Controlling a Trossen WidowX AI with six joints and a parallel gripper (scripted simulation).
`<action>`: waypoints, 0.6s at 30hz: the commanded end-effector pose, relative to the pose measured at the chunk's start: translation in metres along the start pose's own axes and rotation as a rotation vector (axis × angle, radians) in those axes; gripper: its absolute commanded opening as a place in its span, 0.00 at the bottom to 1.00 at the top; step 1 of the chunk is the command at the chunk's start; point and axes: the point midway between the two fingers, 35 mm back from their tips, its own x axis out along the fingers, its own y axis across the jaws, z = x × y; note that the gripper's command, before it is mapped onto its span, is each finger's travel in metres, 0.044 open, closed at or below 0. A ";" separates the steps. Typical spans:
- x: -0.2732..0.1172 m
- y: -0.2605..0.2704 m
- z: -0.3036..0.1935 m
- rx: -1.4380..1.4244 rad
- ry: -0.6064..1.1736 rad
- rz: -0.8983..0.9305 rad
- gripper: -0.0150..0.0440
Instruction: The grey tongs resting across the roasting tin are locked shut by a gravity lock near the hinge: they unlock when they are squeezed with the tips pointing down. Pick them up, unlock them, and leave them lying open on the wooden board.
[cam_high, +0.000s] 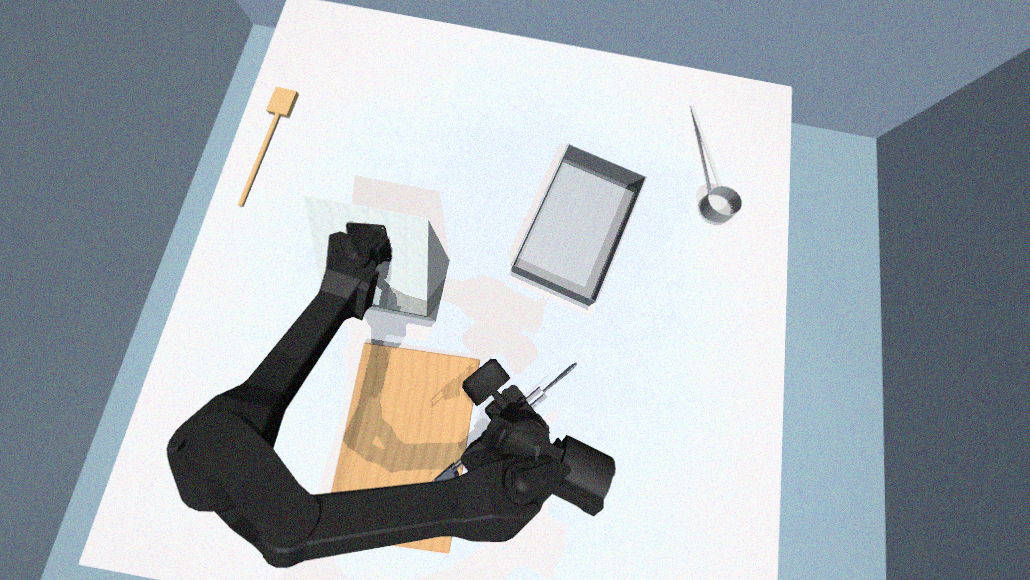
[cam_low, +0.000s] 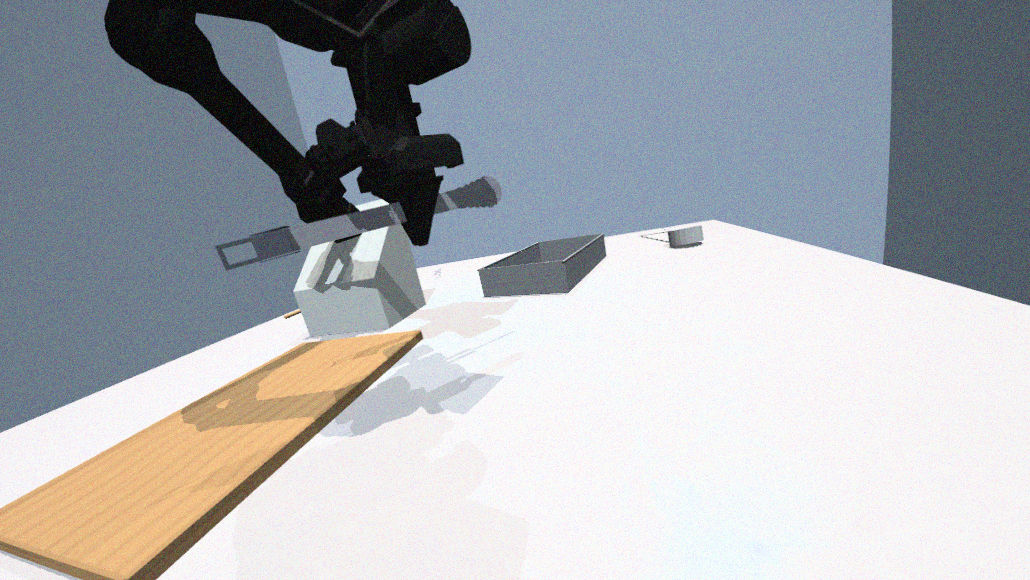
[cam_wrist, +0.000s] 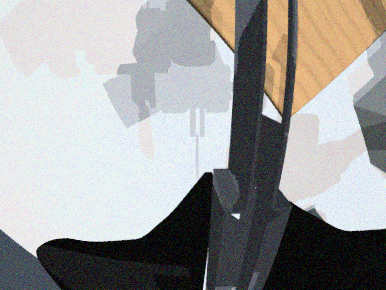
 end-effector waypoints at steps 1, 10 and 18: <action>0.002 -0.001 0.020 -0.046 0.020 -0.011 0.00; 0.009 -0.009 0.068 -0.151 0.045 -0.028 0.00; 0.011 -0.021 0.108 -0.250 0.061 -0.026 0.00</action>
